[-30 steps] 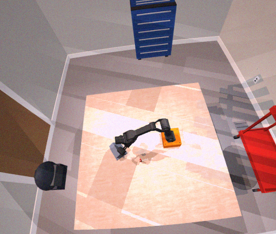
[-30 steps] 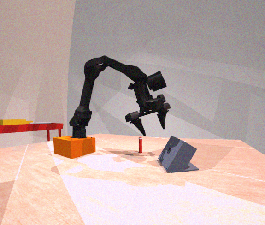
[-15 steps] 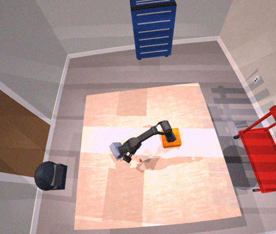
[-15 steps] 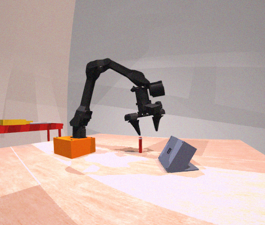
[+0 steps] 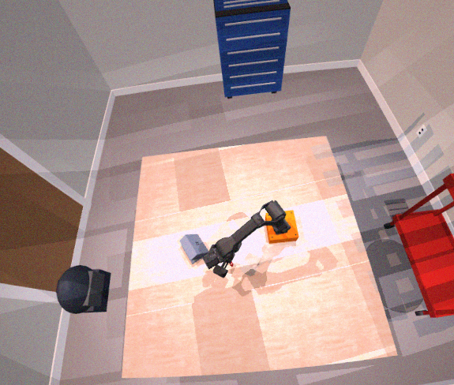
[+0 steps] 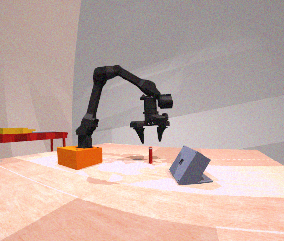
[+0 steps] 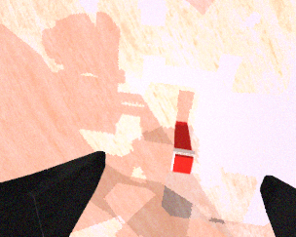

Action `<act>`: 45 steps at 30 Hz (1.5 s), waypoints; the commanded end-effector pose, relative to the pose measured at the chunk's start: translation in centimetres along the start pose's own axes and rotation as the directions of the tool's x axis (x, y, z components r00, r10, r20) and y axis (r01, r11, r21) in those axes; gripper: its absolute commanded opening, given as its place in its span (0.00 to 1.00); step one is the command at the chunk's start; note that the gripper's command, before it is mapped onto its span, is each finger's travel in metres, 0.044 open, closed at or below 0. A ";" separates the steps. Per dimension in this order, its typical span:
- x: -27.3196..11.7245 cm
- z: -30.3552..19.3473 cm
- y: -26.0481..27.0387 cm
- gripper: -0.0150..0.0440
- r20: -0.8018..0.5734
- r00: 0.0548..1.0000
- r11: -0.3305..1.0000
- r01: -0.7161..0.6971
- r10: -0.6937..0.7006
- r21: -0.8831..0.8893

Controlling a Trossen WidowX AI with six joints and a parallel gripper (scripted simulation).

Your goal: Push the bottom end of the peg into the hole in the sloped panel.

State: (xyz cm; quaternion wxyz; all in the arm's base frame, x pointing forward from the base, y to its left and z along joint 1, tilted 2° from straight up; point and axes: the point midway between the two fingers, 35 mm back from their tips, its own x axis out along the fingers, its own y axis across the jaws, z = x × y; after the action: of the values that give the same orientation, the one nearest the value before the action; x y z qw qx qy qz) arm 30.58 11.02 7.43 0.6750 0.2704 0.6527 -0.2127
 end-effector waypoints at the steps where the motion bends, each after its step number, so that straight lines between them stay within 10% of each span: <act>1: 0.0 -0.9 0.0 1.00 -0.006 1.000 1.000 0.020 -0.020 -0.006; 45: 6.1 -0.9 -0.2 0.96 -0.010 1.000 1.000 0.021 -0.021 -0.011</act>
State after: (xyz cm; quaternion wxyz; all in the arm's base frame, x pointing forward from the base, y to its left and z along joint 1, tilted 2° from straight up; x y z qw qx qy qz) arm 30.05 11.85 1.28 0.6706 0.2608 0.6603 -0.2153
